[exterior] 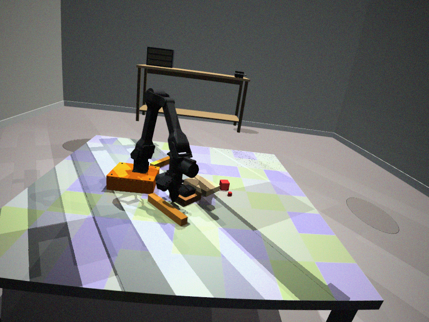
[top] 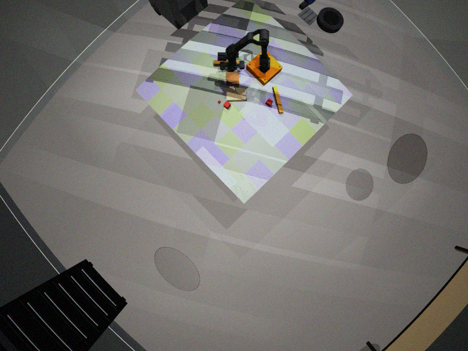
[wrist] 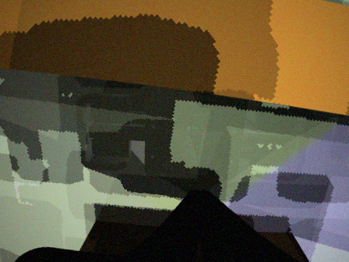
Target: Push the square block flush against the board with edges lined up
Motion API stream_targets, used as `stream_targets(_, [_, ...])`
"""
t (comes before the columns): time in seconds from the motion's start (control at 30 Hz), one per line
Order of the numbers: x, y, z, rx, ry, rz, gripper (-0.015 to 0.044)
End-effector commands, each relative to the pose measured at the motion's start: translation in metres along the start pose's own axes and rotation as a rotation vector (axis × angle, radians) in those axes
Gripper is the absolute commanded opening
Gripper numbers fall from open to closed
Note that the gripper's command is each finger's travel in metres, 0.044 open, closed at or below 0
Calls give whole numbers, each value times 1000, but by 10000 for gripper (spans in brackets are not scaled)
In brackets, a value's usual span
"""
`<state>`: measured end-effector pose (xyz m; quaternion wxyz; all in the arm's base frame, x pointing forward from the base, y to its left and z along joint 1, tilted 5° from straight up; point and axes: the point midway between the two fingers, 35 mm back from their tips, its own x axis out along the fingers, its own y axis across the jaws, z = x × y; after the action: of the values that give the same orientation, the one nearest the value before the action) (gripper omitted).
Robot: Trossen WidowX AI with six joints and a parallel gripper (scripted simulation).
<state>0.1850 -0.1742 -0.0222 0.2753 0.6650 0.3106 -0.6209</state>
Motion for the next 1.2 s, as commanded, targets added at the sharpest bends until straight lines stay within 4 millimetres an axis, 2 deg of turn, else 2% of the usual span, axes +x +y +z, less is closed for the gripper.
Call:
stream_targets(0.0, [0,0,-5,3,-4,1,0])
stream_targets(0.67, [1,1,-30,3,-1,1,0])
stream_targets(1.17, [0,2,-10,3,-3,1,0])
